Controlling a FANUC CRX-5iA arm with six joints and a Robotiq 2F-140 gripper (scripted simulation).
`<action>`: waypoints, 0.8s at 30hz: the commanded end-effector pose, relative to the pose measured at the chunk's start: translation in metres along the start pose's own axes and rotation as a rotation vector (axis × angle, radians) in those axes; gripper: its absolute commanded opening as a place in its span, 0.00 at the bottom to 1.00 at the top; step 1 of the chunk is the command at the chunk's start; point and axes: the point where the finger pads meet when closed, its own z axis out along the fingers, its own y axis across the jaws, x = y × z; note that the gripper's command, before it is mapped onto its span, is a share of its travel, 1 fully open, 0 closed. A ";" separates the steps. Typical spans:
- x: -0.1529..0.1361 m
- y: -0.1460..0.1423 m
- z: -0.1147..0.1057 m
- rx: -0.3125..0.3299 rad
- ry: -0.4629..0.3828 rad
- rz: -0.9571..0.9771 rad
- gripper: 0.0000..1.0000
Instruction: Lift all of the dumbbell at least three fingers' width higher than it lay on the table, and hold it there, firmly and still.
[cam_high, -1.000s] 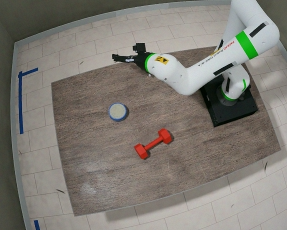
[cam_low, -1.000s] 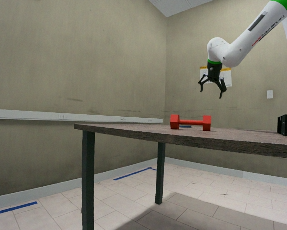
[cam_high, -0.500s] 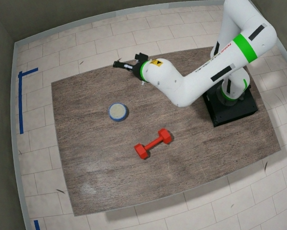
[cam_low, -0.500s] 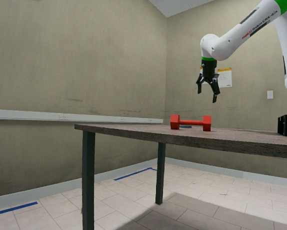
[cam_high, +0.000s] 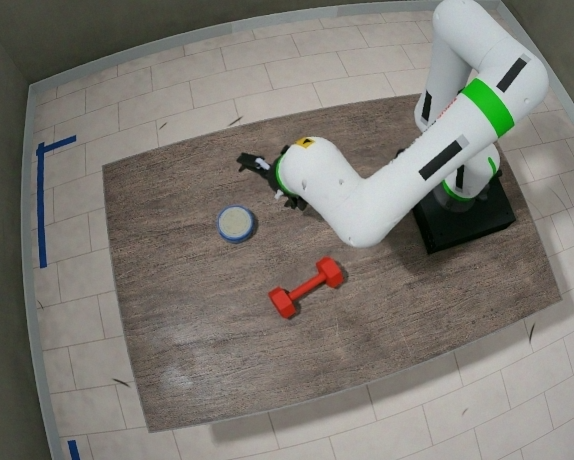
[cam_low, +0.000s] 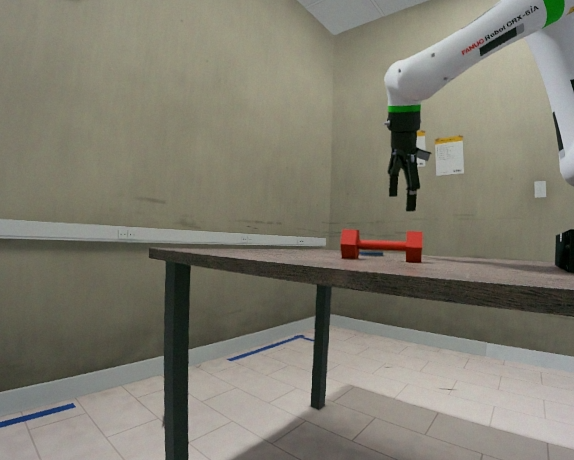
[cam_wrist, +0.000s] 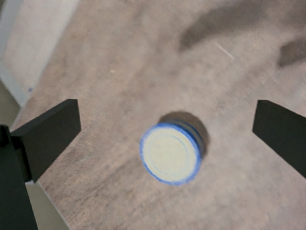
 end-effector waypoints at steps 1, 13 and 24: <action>-0.025 0.033 -0.008 -0.082 -0.021 0.096 1.00; -0.081 0.118 -0.032 -0.268 -0.054 0.269 1.00; -0.125 0.198 -0.065 -0.438 -0.052 0.388 1.00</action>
